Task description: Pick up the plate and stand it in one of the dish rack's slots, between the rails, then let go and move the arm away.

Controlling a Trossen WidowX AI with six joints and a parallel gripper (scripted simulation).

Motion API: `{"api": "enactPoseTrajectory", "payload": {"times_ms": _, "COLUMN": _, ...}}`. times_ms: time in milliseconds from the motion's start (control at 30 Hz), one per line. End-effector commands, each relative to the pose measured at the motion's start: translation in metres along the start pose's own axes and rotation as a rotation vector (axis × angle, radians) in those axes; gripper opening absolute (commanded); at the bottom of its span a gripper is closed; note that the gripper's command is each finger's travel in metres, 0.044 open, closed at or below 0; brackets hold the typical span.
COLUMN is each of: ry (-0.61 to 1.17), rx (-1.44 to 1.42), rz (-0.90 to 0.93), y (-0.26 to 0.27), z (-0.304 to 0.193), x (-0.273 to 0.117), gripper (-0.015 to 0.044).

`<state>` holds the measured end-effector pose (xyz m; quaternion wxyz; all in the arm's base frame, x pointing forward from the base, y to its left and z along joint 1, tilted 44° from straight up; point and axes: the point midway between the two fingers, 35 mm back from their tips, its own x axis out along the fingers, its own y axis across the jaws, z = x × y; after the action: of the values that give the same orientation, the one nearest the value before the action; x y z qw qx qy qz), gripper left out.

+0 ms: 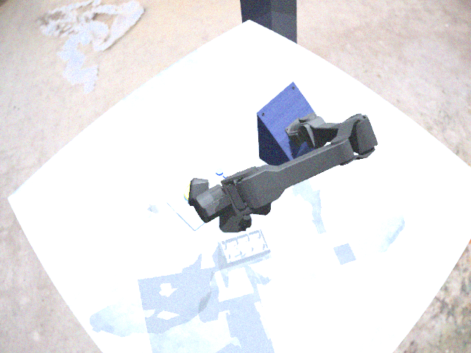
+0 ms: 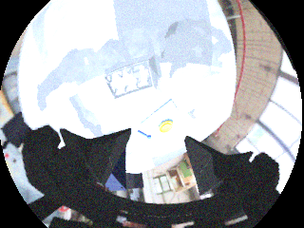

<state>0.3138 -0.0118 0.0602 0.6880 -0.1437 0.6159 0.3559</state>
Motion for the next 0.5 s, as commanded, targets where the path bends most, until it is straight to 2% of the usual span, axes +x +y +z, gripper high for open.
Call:
{"api": "enactPoseTrajectory", "payload": {"times_ms": 0, "ry": -0.008, "rx": 0.106, "rz": 0.054, "y": -0.018, "z": -0.011, "x": 0.004, "gripper": 0.04}}
{"api": "enactPoseTrajectory", "payload": {"times_ms": 467, "ry": -0.07, "rx": 0.507, "rz": 0.264, "y": -0.084, "z": -0.068, "x": 0.021, "gripper": 0.04}}
